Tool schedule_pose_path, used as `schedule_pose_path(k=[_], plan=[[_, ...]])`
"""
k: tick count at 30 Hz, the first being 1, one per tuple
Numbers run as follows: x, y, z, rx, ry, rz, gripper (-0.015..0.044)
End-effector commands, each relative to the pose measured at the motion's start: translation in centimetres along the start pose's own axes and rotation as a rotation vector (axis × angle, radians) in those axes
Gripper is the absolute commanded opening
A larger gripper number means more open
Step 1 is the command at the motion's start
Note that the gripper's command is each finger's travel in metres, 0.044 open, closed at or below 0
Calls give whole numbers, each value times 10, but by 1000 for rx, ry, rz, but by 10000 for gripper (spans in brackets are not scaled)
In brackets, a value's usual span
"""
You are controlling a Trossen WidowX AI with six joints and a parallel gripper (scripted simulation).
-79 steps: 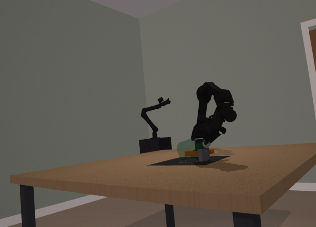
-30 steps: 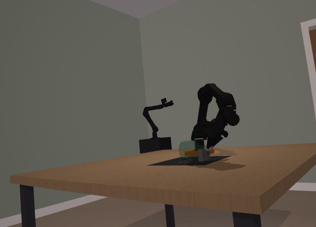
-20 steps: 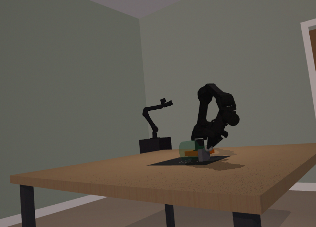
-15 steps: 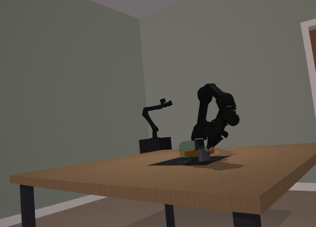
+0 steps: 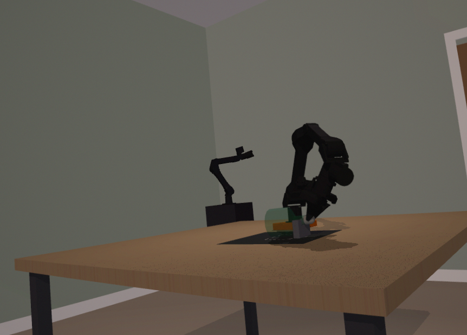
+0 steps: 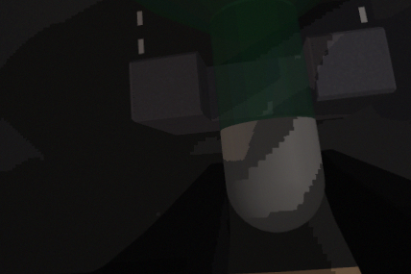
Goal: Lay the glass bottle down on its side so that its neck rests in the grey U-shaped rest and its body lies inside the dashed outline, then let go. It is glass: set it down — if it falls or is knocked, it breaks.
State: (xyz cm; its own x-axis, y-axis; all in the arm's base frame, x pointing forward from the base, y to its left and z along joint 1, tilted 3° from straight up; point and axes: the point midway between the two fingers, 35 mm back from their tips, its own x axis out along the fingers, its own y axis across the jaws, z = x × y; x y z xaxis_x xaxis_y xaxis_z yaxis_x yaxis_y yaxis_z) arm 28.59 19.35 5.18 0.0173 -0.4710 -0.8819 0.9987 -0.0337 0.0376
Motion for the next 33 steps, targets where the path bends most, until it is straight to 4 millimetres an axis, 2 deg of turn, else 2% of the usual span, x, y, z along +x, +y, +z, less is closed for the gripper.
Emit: schedule_pose_path(k=[1, 10, 22, 23, 27, 33], plan=[[0, 0, 0, 0, -1, 0, 125], [0, 0, 0, 0, -1, 0, 125], [0, 0, 0, 0, -1, 0, 440], [-1, 0, 1, 1, 10, -5, 440], [-13, 2, 14, 10, 147, -48, 440], [-47, 7, 44, 9, 489, -67, 440]])
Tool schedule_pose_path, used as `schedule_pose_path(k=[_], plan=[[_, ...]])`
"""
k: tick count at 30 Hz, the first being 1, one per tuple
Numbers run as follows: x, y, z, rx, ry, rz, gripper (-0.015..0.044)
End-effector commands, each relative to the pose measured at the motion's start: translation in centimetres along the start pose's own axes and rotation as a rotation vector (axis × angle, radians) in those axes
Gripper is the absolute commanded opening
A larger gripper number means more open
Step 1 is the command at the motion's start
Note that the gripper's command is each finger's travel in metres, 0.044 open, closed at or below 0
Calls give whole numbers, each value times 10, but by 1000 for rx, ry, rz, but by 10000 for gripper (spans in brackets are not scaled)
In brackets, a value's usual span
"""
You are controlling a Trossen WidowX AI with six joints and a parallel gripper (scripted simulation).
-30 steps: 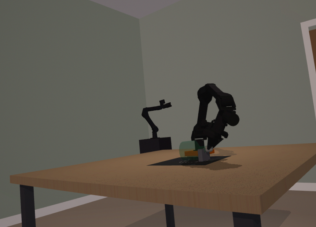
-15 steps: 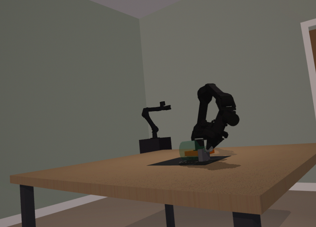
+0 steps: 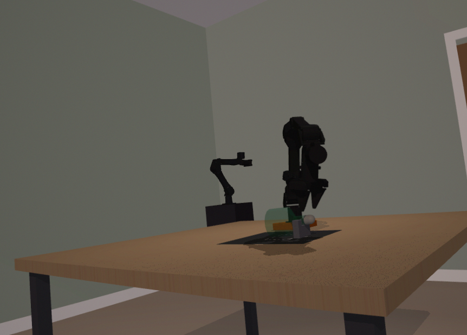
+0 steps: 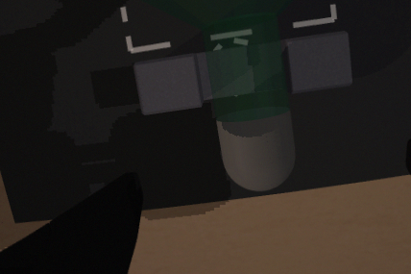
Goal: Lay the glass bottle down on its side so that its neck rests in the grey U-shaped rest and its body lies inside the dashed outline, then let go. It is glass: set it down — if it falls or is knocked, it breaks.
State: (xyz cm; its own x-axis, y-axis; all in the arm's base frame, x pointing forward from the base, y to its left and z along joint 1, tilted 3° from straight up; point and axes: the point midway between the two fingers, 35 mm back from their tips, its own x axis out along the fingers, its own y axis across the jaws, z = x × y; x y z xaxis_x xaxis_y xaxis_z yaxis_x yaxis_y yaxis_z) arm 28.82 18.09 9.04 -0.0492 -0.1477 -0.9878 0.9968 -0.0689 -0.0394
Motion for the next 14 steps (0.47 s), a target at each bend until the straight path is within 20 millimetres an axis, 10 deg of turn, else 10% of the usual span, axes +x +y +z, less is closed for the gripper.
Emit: schedule_pose_path(k=[1, 14], plan=[[-24, 1, 9, -11, 162, 16, 440], [-37, 1, 13, -11, 162, 17, 440]])
